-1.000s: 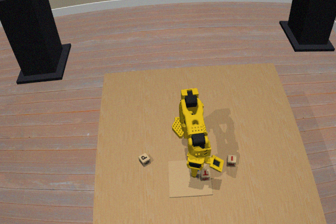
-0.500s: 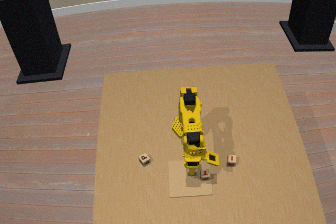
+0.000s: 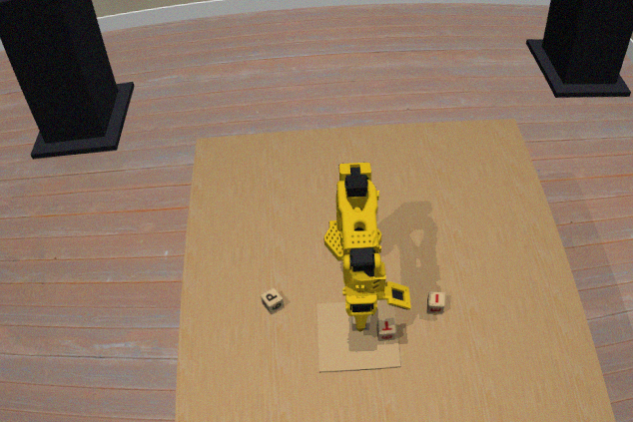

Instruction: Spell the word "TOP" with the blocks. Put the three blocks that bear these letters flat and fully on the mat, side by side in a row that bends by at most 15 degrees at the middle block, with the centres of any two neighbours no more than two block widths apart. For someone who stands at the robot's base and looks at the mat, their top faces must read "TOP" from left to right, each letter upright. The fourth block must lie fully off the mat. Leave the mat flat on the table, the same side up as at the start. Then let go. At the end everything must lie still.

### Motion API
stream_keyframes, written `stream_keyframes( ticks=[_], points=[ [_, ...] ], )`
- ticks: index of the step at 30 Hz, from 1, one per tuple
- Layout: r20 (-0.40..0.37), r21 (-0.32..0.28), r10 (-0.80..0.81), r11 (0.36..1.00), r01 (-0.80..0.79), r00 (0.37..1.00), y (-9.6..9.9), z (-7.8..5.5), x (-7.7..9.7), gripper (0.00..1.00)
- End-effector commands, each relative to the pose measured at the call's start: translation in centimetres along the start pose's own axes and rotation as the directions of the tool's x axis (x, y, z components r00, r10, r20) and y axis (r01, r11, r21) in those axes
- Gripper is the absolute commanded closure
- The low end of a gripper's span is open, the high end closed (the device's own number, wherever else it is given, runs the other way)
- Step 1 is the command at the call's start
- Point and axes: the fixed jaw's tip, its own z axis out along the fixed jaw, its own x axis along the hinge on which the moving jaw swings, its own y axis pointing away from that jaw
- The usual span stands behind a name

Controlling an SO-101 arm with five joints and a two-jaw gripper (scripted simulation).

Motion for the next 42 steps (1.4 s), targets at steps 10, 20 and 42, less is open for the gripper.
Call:
stream_keyframes(
  ticks=[10,20,42],
  points=[
    [0.001,0.093,-0.004,0.996,0.003,1.000,-0.98,-1.11,0.33,1.00],
    [0.001,0.093,-0.004,0.996,0.003,1.000,-0.98,-1.11,0.33,1.00],
    [0.000,0.093,-0.004,0.996,0.004,1.000,-1.00,-0.92,0.49,1.00]
  ],
)
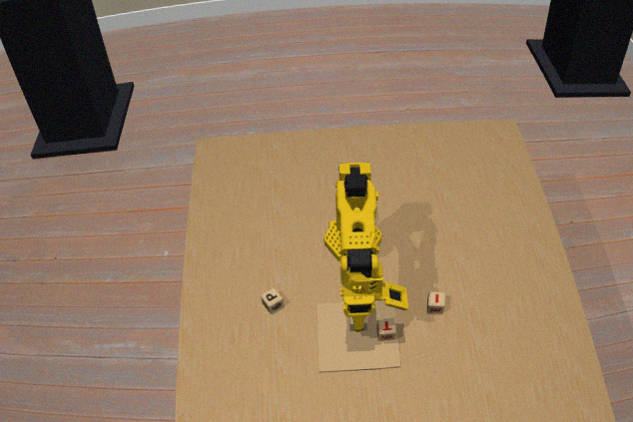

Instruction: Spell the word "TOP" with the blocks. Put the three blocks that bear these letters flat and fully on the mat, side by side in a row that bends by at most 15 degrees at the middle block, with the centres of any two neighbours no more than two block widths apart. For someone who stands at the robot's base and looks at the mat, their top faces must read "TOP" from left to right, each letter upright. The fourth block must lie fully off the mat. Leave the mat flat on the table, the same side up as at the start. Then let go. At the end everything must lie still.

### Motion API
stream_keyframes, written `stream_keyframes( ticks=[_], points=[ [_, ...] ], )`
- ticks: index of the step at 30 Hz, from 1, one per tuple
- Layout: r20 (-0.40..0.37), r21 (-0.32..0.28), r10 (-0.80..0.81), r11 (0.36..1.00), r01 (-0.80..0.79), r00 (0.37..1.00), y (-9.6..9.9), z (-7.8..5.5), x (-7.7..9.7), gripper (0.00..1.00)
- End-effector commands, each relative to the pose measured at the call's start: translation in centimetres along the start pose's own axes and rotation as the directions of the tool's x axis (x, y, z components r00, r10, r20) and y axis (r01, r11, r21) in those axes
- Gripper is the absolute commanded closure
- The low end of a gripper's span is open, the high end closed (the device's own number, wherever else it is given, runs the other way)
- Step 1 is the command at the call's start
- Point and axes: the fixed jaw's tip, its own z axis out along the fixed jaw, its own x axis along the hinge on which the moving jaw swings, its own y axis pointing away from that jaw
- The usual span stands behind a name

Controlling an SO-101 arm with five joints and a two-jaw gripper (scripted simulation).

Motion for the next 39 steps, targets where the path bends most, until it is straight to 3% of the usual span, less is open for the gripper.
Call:
stream_keyframes(
  ticks=[1,39],
  points=[
    [0.000,0.094,0.000,0.996,0.000,1.000,-1.1,-1.1,0.1,1.00],
    [0.000,0.094,0.000,0.996,0.000,1.000,-1.1,0.4,0.1,1.00]
  ],
)
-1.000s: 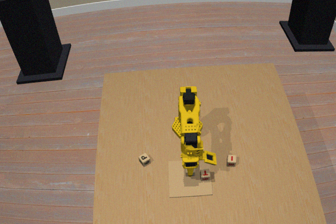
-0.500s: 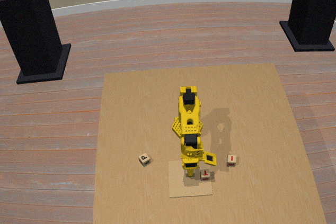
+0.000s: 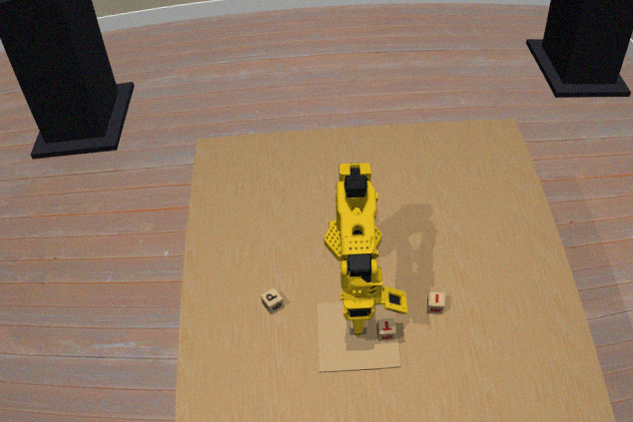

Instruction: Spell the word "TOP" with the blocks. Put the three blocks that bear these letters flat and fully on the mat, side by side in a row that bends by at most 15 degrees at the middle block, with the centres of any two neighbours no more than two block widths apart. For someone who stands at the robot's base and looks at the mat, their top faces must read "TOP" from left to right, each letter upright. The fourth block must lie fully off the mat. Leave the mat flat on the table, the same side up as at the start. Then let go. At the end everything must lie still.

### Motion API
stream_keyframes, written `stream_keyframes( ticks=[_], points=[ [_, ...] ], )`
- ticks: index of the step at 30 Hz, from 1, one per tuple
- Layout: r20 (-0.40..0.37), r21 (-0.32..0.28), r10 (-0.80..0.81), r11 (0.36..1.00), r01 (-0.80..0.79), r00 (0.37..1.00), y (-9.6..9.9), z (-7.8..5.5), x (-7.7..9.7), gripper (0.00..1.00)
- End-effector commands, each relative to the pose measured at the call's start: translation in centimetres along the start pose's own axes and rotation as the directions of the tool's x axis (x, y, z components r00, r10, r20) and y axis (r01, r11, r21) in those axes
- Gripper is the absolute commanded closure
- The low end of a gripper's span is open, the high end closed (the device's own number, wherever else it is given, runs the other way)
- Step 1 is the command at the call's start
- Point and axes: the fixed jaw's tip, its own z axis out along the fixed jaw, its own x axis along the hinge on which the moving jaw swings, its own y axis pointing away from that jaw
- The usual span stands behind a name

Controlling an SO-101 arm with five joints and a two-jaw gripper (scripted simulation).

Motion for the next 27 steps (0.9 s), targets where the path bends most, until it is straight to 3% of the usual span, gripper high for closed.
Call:
stream_keyframes(
  ticks=[1,27],
  points=[
    [0.000,0.089,0.000,0.996,0.000,1.000,-1.11,-0.94,0.09,1.00],
    [0.000,0.089,0.001,0.996,-0.001,1.000,-1.16,-0.23,0.08,1.00]
  ],
)
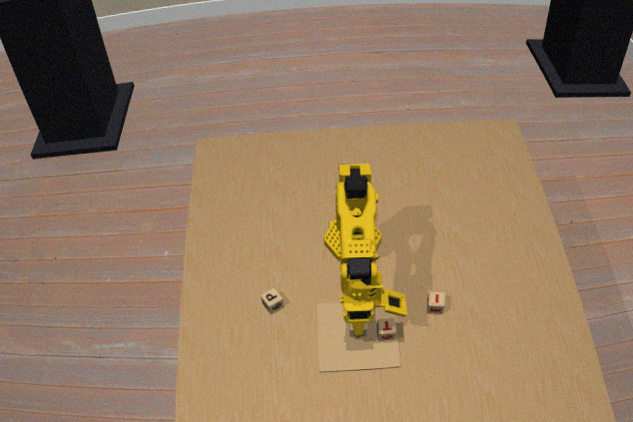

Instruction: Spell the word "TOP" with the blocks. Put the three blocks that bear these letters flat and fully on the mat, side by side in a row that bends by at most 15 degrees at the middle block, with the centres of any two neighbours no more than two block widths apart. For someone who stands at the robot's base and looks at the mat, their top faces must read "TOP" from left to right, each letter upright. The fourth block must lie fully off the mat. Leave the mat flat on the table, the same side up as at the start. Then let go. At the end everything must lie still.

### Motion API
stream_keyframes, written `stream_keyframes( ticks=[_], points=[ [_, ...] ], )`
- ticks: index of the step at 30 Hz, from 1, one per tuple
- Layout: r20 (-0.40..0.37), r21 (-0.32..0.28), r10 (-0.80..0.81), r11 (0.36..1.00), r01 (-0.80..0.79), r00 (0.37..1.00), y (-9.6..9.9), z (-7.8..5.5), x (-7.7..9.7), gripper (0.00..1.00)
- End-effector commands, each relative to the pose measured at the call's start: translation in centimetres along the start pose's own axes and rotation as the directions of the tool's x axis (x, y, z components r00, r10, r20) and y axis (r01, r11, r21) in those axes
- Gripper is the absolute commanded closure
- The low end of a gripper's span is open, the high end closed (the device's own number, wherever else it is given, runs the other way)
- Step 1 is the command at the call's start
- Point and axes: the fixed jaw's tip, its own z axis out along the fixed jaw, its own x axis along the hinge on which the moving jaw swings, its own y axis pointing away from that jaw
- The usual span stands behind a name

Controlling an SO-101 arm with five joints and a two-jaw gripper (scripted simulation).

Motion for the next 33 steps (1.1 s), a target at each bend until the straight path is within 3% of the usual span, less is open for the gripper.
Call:
stream_keyframes(
  ticks=[1,33],
  points=[
    [0.000,0.088,0.001,0.996,-0.001,1.000,-1.2,-1.1,0.1,1.00],
    [0.000,0.088,0.001,0.996,-0.001,1.000,-1.3,0.1,0.1,1.00]
  ],
)
